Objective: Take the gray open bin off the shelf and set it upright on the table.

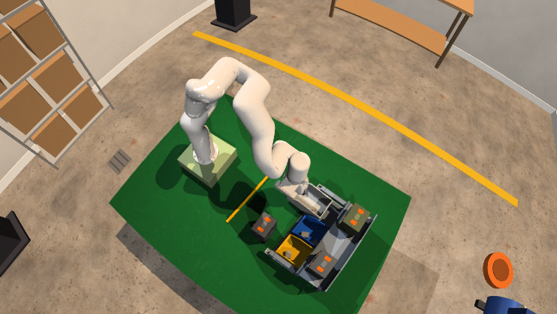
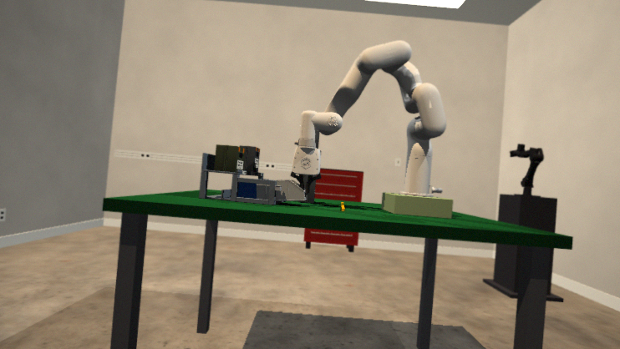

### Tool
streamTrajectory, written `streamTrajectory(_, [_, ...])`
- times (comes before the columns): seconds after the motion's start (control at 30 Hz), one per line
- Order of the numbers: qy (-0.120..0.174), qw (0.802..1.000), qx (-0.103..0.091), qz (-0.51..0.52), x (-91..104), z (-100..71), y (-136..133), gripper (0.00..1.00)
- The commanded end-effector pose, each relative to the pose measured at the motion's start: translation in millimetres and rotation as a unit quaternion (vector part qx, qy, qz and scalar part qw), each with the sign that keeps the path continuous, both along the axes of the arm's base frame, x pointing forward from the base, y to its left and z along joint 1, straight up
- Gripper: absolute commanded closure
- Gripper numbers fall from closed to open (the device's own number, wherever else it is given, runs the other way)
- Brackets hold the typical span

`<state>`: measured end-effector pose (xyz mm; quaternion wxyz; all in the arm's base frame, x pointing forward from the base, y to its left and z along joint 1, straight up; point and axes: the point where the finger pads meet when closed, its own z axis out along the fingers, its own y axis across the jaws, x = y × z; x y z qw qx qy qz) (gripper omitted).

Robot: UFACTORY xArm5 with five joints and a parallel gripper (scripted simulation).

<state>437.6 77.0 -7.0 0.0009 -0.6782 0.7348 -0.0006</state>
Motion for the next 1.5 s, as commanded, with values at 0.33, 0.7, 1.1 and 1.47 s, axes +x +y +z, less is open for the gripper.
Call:
streamTrajectory(0.33, [-0.001,1.000,0.003,0.000,-21.2,1.3,2.1,1.00])
streamTrajectory(0.7, [-0.001,1.000,0.003,0.000,-29.5,1.2,2.8,1.00])
streamTrajectory(1.1, [-0.001,1.000,0.003,0.000,-34.9,1.2,3.2,1.00])
streamTrajectory(1.47, [-0.001,1.000,0.003,0.000,-40.9,1.1,3.7,1.00])
